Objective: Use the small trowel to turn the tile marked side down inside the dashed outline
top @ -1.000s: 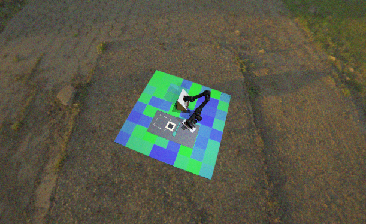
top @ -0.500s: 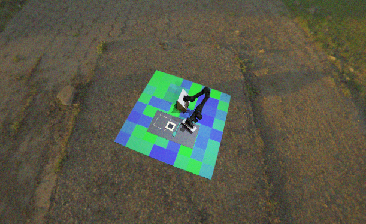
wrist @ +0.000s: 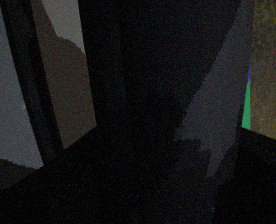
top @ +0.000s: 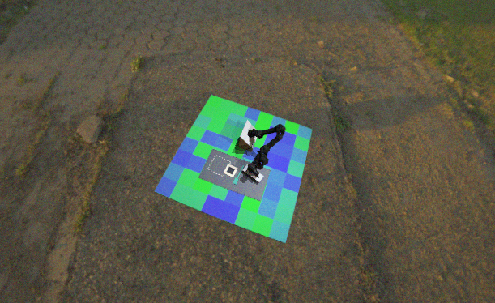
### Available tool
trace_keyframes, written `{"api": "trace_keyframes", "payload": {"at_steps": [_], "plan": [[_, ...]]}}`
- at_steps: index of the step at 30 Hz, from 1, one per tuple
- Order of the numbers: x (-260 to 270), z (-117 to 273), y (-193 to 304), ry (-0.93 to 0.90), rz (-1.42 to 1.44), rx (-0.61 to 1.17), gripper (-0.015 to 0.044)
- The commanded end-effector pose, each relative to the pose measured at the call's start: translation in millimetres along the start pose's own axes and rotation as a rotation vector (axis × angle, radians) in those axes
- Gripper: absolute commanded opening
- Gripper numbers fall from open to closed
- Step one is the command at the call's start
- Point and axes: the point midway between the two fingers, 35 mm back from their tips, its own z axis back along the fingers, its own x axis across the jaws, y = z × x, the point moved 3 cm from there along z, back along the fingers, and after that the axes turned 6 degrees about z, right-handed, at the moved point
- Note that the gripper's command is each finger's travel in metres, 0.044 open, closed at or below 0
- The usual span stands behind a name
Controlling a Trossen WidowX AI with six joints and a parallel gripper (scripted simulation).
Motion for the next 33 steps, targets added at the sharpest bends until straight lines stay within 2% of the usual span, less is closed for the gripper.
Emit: {"api": "trace_keyframes", "payload": {"at_steps": [1,19,33], "plan": [[-10.9,-9.4,4.3,0.013,0.012,-0.033,0.0000],[-44.6,-46.6,42.6,0.044,0.108,-0.187,0.0000],[-35.9,-57.2,44.0,0.045,0.113,-0.193,0.0000]]}}
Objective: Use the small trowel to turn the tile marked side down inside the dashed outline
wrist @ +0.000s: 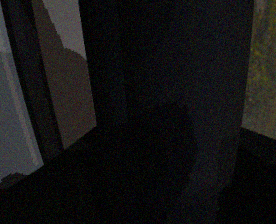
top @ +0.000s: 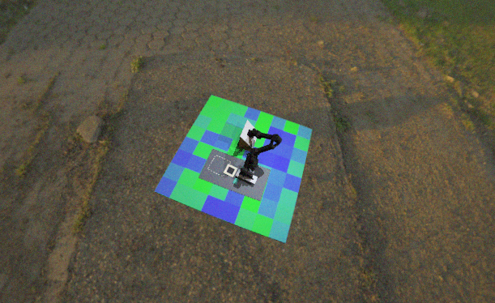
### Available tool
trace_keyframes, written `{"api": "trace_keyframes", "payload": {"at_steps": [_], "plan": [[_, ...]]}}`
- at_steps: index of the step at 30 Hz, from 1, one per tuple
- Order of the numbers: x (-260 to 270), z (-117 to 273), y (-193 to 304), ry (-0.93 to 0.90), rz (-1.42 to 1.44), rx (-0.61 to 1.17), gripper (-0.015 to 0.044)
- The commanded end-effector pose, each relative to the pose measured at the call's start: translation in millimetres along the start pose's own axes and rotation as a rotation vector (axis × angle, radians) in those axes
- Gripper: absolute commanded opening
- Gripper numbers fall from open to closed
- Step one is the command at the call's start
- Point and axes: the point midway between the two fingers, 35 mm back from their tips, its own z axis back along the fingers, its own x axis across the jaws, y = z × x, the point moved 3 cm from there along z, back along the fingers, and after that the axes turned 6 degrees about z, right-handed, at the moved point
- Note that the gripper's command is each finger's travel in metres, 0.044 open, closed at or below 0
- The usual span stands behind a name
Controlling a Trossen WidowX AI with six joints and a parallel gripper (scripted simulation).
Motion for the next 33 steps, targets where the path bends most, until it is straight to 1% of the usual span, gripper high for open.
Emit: {"api": "trace_keyframes", "payload": {"at_steps": [1,19,33], "plan": [[1.2,-3.3,1.2,0.013,-0.004,0.004,0.0000],[20.9,-18.6,2.0,0.013,-0.006,0.003,0.0000],[20.9,-18.2,23.9,0.013,-0.005,0.005,0.0000]]}}
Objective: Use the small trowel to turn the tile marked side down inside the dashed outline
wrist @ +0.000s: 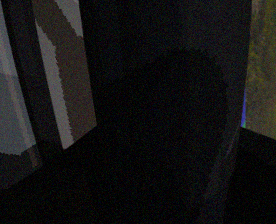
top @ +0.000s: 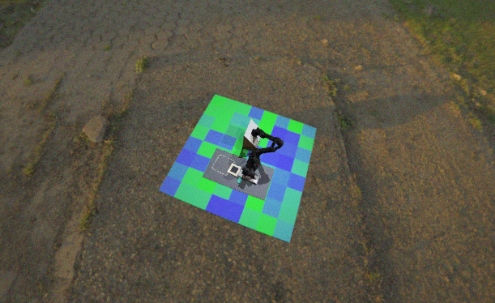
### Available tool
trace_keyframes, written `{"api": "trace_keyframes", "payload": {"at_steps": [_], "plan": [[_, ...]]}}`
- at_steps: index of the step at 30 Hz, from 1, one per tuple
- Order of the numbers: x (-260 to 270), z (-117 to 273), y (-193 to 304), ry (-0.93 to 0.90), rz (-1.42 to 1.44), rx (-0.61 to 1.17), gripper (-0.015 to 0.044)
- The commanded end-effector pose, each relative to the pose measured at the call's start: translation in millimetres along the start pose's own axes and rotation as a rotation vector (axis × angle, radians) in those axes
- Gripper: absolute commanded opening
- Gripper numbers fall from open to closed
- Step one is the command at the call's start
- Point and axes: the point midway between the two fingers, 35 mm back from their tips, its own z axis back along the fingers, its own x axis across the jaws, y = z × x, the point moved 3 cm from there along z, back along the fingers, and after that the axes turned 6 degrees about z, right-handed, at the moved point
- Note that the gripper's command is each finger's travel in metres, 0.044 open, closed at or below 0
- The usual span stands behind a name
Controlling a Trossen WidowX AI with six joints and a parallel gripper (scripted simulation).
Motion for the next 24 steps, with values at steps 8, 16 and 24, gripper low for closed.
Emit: {"api": "trace_keyframes", "payload": {"at_steps": [8,16,24], "plan": [[2.0,1.0,19.4,-0.004,-0.001,0.007,0.0000],[2.7,2.6,32.2,-0.004,-0.001,0.007,0.0000],[2.1,4.1,36.4,-0.004,0.009,0.015,0.0000]]}}
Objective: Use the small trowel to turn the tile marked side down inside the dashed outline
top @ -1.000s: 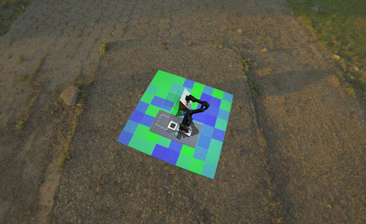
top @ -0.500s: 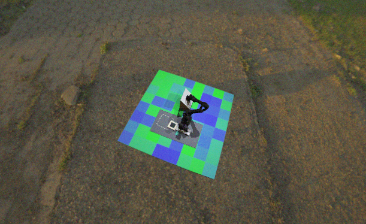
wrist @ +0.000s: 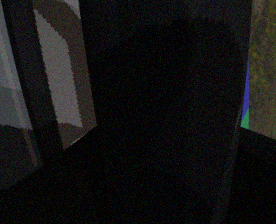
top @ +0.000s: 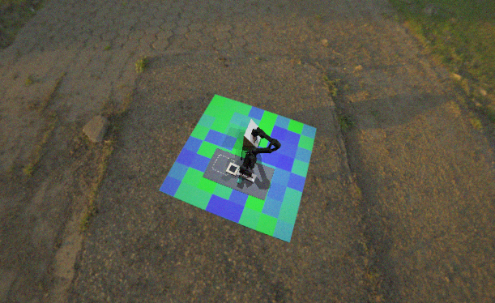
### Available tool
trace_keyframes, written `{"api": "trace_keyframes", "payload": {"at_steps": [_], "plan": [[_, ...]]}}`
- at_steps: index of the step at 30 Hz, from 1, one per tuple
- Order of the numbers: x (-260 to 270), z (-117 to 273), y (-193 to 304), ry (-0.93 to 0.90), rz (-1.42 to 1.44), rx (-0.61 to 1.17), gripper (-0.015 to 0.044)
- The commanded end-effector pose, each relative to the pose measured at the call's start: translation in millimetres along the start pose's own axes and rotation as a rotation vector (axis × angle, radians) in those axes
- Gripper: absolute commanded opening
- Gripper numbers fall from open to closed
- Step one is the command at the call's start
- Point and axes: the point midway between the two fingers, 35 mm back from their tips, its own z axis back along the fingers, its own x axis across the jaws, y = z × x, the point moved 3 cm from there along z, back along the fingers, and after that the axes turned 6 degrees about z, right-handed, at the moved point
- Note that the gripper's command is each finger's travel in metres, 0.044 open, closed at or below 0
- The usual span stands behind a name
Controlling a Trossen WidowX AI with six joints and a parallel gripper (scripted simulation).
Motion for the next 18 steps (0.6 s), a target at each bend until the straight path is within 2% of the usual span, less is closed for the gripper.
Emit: {"api": "trace_keyframes", "payload": {"at_steps": [1,18], "plan": [[-2.8,2.1,2.3,0.005,0.012,0.023,0.0000],[-23.0,18.9,4.2,0.000,0.075,0.076,0.0000]]}}
